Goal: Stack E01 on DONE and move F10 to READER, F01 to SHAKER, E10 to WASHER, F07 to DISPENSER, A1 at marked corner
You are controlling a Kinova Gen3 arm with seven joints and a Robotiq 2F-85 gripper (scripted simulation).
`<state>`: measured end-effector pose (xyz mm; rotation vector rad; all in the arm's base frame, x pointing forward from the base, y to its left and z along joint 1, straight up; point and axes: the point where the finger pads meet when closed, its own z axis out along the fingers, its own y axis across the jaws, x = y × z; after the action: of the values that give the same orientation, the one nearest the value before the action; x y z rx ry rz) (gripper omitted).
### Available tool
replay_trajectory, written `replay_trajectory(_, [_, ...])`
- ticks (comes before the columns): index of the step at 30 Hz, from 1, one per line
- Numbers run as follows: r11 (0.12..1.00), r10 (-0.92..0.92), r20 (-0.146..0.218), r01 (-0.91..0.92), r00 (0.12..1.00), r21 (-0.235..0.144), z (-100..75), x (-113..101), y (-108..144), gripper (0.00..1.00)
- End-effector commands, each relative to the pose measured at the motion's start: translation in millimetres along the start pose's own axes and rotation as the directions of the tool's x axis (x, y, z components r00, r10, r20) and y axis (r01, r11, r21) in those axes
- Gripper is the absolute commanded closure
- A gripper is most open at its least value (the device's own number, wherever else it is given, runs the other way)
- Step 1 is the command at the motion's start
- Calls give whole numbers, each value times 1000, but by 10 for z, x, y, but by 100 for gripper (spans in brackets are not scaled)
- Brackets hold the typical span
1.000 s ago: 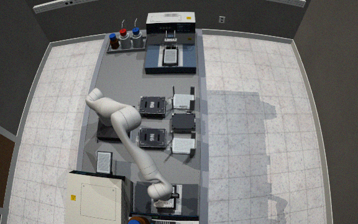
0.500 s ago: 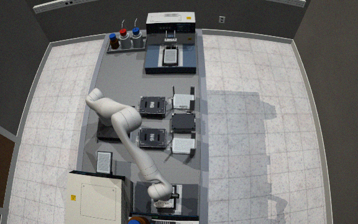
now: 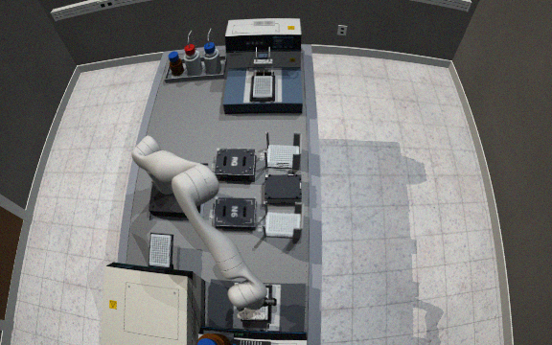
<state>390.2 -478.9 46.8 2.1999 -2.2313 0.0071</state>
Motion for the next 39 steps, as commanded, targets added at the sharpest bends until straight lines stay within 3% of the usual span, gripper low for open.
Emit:
replay_trajectory(1, [1000,-1,0,1,1000,5,28,5,-4,0])
replay_trajectory(39, [1000,-2,0,2,1000,3,104,4,0,0])
